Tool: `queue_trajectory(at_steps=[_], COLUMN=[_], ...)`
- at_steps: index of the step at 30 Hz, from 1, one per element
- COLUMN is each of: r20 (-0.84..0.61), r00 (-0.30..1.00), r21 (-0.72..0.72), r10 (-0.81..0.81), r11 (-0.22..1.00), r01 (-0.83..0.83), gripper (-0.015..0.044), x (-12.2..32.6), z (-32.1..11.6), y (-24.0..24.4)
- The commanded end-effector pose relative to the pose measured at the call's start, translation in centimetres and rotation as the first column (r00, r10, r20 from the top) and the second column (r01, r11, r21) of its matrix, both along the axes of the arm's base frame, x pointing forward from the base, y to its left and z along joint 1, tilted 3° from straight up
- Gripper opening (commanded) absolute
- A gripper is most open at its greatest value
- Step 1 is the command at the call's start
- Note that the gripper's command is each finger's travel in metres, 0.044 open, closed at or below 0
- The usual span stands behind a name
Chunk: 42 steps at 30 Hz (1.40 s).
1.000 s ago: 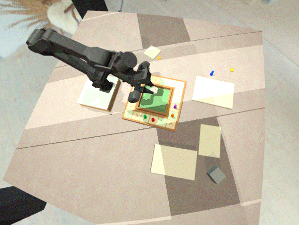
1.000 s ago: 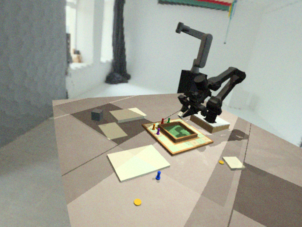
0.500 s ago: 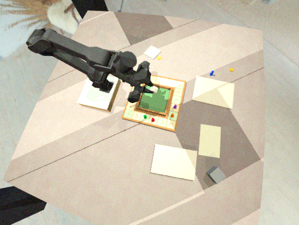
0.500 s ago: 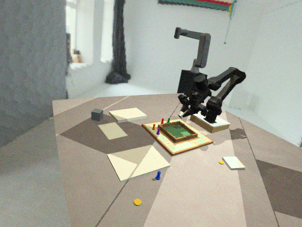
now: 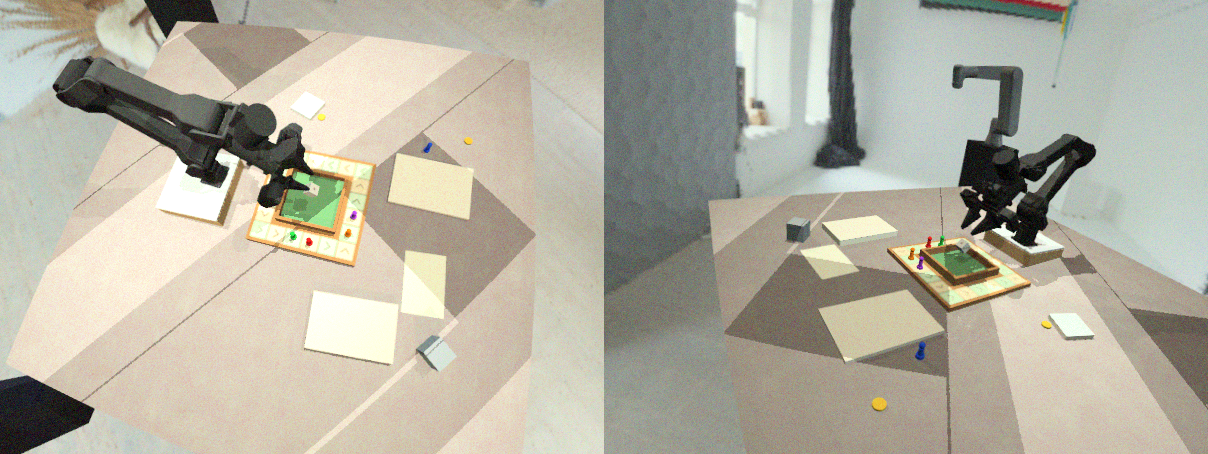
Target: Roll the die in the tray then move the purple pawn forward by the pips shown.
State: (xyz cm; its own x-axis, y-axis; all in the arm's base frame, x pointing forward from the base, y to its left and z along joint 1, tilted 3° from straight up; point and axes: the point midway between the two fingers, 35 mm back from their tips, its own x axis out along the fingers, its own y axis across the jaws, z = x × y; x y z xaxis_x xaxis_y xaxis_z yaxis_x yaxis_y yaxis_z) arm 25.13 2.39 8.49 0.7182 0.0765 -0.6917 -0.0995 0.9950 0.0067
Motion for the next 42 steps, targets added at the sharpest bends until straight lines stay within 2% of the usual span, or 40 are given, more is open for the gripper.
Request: queue_trajectory(at_steps=[1, 3, 7, 10, 15, 25, 29, 30, 31, 33, 40, 42], r20=[0.008, 0.011, 0.011, -0.024, -0.27, -0.683, -0.727, -0.67, -0.67, -0.673, -0.71, -0.72], r00=[1.0, 1.0, 1.0, 1.0, 0.963, 0.73, 0.686, 0.742, 0.742, 0.739, 0.703, 0.694], r21=[0.001, 0.001, 0.001, -0.003, -0.027, -0.067, -0.071, -0.06, -0.06, -0.061, -0.07, -0.072], r10=[-0.002, -0.004, -0.004, -0.004, -0.007, -0.026, -0.03, -0.022, -0.022, -0.023, -0.03, -0.032], r11=[1.0, 1.0, 1.0, 1.0, 1.0, 0.997, 0.997, 0.998, 0.998, 0.998, 0.997, 0.997], r01=[0.002, 0.004, 0.004, 0.004, -0.001, -0.027, -0.032, -0.025, -0.025, -0.025, -0.027, -0.028], gripper=[0.0289, 0.0341, 0.044, 0.044, 0.044, 0.044, 0.044, 0.044, 0.044, 0.0387, 0.0204, 0.02], x=[0.2, 0.2, 0.2, 0.3, 1.1, 2.4, 2.5, 2.3, 2.3, 3.0, 10.5, 12.4], z=[2.0, 3.8, 4.0, 3.9, 2.9, 0.6, 0.2, 0.6, 0.6, 0.6, -0.9, -1.8], y=[0.0, 0.0, 0.0, 0.0, 0.1, 0.2, 0.2, 0.2, 0.2, 0.2, -0.1, -0.5])
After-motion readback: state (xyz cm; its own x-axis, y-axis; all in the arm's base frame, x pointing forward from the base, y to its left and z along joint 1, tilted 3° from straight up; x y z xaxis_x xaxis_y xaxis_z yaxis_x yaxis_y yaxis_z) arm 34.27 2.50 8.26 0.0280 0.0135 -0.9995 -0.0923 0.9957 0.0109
